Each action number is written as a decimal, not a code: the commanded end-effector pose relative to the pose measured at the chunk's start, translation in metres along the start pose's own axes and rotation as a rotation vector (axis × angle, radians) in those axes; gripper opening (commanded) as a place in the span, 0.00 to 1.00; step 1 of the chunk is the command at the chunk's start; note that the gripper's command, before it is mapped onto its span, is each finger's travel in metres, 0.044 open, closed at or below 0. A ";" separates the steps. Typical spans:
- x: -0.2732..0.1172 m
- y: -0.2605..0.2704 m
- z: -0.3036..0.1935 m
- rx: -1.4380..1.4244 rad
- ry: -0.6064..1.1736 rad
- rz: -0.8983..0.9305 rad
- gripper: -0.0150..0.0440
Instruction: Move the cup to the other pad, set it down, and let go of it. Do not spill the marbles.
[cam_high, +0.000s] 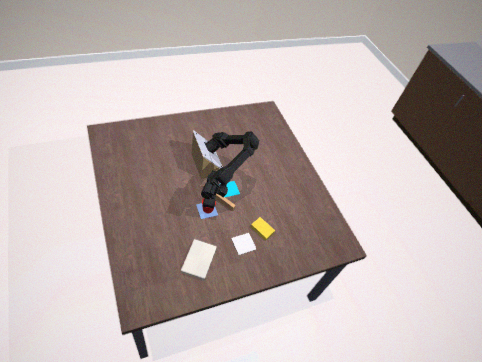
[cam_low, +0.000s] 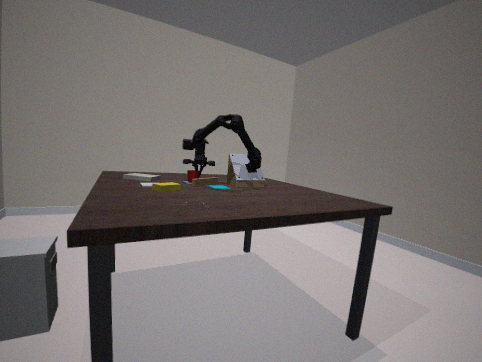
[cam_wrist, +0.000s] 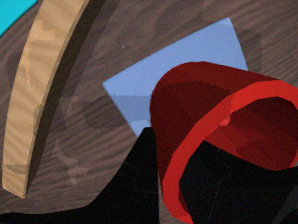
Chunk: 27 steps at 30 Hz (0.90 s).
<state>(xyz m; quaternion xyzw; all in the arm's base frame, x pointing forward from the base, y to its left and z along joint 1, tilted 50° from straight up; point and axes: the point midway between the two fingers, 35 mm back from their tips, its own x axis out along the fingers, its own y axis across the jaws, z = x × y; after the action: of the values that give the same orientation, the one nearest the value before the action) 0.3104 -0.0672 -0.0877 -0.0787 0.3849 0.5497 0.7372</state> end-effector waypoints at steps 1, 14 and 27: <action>-0.011 -0.002 0.000 -0.005 0.004 -0.004 0.25; -0.063 0.002 -0.003 0.002 0.001 -0.002 0.25; -0.065 0.005 -0.006 0.002 0.001 -0.002 0.25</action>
<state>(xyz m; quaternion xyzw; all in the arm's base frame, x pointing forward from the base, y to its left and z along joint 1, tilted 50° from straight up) 0.2971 -0.1151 -0.0498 -0.0734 0.3865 0.5489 0.7375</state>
